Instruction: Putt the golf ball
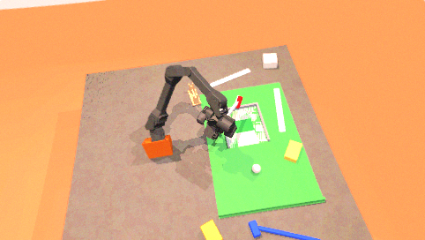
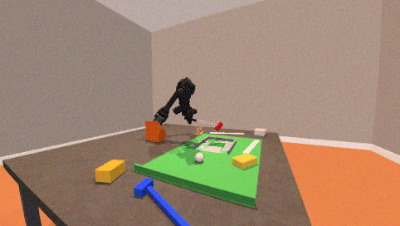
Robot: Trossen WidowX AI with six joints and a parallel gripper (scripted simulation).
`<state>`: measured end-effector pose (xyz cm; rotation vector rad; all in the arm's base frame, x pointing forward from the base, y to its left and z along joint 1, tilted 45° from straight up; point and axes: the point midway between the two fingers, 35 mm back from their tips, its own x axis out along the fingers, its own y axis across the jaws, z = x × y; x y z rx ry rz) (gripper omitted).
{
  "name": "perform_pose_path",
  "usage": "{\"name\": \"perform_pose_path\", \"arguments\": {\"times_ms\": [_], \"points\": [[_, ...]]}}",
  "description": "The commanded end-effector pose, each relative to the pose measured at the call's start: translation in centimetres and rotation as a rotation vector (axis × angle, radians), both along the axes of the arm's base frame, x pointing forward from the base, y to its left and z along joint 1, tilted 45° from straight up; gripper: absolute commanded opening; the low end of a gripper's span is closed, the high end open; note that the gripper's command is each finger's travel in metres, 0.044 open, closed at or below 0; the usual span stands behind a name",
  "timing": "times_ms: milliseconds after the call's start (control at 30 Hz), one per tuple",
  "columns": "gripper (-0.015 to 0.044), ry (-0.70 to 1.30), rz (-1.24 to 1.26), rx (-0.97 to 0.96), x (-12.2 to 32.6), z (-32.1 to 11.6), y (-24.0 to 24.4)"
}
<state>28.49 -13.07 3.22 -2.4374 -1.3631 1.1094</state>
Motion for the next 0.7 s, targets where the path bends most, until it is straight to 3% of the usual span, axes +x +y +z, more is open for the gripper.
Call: {"name": "perform_pose_path", "arguments": {"times_ms": [0,667], "points": [[0.0000,0.083,-0.087,0.004,-0.6,-2.2,-2.8],[0.0000,0.472,-0.485,0.047,-6.9,-13.1,-12.8]]}}
